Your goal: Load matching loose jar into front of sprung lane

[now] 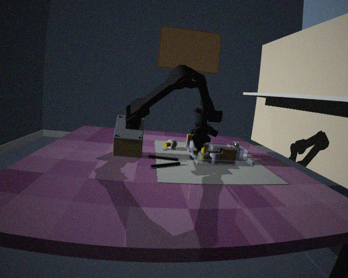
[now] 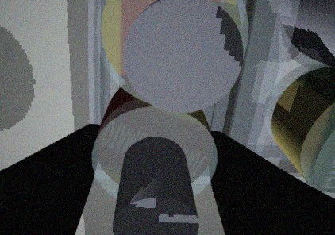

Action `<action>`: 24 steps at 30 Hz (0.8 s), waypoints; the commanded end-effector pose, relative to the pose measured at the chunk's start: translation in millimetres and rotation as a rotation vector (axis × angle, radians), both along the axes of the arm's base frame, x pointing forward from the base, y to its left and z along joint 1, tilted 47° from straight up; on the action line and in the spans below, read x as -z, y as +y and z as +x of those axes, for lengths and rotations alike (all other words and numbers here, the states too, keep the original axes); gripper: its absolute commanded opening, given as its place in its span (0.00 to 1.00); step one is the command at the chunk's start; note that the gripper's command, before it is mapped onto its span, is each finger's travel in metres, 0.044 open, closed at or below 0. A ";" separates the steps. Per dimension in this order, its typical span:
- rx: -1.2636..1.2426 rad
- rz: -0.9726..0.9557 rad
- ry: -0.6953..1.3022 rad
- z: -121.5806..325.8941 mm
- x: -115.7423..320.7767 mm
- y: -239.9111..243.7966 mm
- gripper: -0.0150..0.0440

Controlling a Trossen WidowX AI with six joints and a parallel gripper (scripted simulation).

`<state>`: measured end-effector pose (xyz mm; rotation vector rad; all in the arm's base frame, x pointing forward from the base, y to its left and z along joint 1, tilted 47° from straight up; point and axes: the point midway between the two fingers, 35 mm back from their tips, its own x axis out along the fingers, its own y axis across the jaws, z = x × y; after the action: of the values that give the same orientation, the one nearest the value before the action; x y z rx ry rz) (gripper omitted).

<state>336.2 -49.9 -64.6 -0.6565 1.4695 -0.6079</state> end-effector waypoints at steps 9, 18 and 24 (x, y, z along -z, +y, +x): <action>0.005 -0.002 -0.002 0.0 0.0 0.0 0.74; 0.005 -0.001 -0.002 -0.2 -12.0 13.4 0.77; 0.005 -0.001 -0.002 -0.8 -13.3 14.8 0.77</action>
<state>334.3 -37.1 -53.1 -0.6656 1.4719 -0.6113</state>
